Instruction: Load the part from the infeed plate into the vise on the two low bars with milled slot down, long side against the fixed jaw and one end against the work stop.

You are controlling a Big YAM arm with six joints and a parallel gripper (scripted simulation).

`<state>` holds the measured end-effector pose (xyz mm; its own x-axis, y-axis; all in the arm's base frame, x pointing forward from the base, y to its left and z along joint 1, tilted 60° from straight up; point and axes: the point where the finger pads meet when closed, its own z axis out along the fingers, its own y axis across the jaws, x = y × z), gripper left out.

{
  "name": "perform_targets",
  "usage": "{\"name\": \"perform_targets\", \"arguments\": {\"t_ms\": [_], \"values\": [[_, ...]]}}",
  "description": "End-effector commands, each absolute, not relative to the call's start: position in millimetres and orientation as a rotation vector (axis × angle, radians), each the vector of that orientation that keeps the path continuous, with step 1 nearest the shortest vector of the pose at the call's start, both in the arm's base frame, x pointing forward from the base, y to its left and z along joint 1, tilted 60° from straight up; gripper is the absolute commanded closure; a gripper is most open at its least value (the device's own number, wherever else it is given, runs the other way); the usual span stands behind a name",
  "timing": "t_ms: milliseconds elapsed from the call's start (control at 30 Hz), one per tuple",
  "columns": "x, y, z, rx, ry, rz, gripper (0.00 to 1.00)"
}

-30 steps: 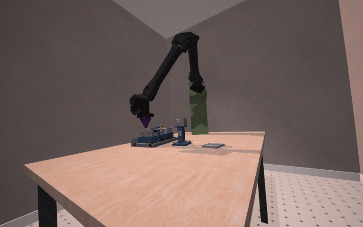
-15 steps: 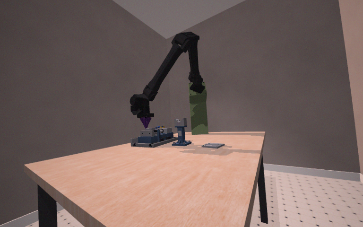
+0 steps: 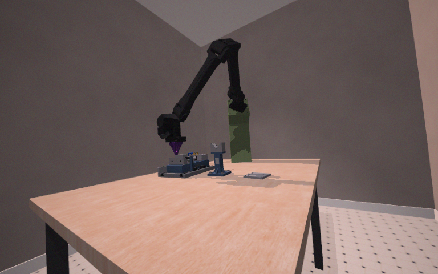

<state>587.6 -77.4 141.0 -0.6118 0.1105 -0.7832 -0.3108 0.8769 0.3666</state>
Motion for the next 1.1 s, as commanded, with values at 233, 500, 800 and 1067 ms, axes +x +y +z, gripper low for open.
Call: {"name": "perform_targets", "arguments": {"t_ms": [233, 500, 800, 1067], "values": [[590, -59, 150, -0.173, 2.132, 0.613, 1.00], [590, -59, 150, -0.173, 2.132, 0.613, 1.00], [591, -59, 149, -0.173, 2.134, 0.614, 1.00], [596, -63, 140, -0.178, 2.144, 0.620, 1.00]]}}
